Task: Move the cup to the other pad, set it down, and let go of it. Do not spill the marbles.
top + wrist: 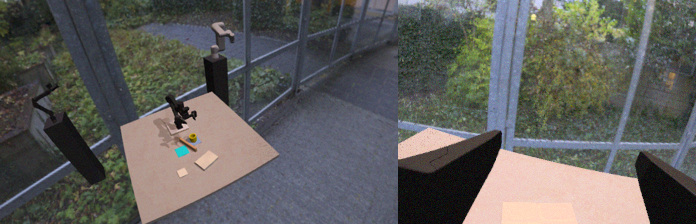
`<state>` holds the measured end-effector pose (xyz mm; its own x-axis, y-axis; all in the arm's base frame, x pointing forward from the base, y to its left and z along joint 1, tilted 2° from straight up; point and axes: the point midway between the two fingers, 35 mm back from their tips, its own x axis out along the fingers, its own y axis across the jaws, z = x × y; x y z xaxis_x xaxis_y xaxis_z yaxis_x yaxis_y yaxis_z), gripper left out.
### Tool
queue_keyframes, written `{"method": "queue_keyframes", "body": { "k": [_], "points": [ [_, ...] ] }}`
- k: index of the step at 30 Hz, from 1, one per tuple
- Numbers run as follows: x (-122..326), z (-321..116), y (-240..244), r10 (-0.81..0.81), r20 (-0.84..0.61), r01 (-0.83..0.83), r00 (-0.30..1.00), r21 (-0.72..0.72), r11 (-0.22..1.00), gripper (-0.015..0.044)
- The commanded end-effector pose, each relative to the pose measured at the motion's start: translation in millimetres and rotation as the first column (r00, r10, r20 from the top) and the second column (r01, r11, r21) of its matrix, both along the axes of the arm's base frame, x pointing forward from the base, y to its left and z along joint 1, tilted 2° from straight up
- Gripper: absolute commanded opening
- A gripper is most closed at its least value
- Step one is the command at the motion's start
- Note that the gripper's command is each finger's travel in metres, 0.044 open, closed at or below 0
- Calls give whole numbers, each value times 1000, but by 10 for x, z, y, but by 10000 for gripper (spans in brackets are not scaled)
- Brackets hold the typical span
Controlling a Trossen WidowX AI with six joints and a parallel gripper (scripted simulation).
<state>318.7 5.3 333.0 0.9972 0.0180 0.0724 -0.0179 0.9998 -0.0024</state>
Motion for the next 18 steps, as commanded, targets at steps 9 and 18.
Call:
{"method": "queue_keyframes", "body": {
  "k": [9,18],
  "points": [
    [59,-1393,229,15,-696,-475,718,-475,740,166],
    [-653,-2038,284,-17,-971,-938,239,-236,255,166]
  ]
}}
